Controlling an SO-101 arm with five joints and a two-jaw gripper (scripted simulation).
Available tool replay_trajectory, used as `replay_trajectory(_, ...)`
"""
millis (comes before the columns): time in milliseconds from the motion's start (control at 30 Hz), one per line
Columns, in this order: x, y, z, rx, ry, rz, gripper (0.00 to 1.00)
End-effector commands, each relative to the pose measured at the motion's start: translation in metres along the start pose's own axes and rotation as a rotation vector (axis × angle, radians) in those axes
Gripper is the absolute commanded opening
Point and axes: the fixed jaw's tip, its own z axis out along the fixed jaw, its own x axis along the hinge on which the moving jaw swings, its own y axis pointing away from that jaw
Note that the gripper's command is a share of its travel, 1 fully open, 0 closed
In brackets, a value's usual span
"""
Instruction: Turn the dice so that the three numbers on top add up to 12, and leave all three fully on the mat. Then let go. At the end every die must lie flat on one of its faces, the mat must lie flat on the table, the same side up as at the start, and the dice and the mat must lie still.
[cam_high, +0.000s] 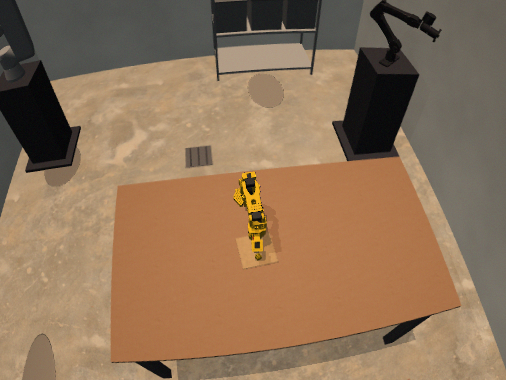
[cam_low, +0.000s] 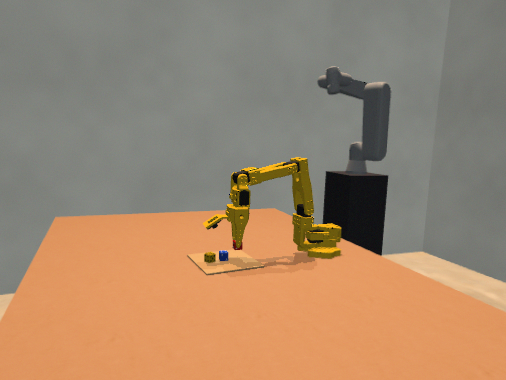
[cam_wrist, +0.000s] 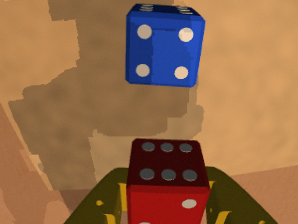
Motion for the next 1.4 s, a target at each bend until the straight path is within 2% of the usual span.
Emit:
replay_trajectory(0,-0.004,-0.002,-0.002,-0.005,-0.028,0.008,0.00)
replay_trajectory(1367,-0.004,-0.001,0.011,-0.005,-0.028,0.008,0.00)
